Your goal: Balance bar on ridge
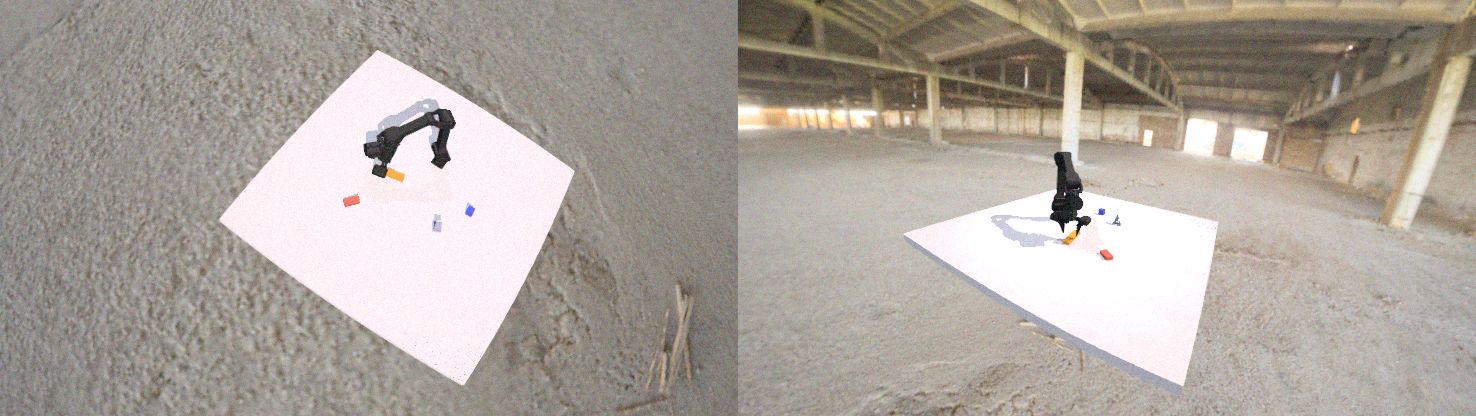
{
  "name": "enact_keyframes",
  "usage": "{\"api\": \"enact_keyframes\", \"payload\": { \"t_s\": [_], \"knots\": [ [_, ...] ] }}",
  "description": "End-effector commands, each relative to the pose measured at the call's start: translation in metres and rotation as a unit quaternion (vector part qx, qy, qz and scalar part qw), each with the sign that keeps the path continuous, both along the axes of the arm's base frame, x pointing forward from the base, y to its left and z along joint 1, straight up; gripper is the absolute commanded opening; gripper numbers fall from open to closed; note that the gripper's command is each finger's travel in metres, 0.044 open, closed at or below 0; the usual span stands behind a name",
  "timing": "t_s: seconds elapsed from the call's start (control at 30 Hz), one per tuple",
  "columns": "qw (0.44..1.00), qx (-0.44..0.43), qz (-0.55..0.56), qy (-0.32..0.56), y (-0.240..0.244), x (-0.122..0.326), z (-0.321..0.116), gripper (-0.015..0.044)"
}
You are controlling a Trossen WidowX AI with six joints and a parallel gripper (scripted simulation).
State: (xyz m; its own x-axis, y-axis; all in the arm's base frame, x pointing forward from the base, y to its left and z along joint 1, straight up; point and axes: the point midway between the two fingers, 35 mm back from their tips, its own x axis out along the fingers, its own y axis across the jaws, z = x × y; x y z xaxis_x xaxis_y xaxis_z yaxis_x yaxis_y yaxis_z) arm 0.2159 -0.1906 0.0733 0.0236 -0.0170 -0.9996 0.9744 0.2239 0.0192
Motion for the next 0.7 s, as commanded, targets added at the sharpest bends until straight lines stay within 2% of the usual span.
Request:
{"api": "enact_keyframes", "payload": {
  "t_s": [0.0, 0.67],
  "knots": [
    [1.0, 0.001, -0.002, 0.003, 0.0, -0.001, -0.006, 0.0315],
    [1.0, 0.001, -0.002, 0.003, 0.0, -0.001, -0.027, 0.0315]
  ]
}}
